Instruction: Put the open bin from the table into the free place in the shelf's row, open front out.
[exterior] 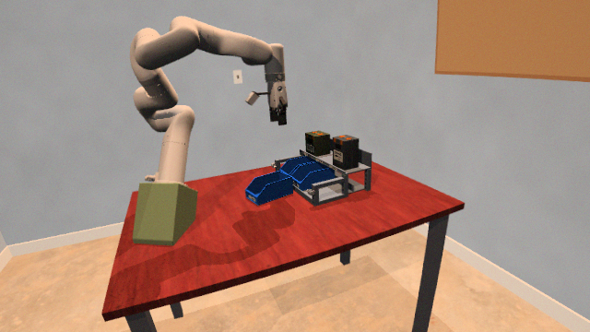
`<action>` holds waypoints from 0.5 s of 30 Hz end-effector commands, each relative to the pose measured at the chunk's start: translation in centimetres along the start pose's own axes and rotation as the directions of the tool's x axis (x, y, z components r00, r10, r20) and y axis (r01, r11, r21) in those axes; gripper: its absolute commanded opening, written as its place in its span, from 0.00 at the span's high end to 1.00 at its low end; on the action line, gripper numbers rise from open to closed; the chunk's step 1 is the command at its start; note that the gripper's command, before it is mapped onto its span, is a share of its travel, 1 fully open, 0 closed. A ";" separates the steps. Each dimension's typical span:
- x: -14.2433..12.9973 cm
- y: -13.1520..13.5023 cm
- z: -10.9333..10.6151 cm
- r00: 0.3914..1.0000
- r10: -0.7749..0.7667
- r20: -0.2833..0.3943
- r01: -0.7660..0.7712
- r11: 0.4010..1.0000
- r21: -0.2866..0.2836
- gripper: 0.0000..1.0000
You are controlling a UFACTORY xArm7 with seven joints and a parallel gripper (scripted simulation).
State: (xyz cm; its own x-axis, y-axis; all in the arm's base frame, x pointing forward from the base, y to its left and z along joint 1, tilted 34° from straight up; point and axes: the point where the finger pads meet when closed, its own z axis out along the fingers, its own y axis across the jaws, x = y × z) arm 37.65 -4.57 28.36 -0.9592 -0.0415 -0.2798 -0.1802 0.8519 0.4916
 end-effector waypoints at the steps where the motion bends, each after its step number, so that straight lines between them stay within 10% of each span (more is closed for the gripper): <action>1: -0.1 0.3 -0.2 1.000 0.000 0.004 0.000 1.000 0.001 0.00; 15: -0.1 0.5 -0.2 1.000 0.000 0.004 0.000 1.000 0.001 0.00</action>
State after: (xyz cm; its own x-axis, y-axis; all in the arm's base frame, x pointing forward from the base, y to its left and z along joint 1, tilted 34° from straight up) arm 37.53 -4.15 28.65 -0.9591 -0.0416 -0.2799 -0.1804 0.8519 0.4916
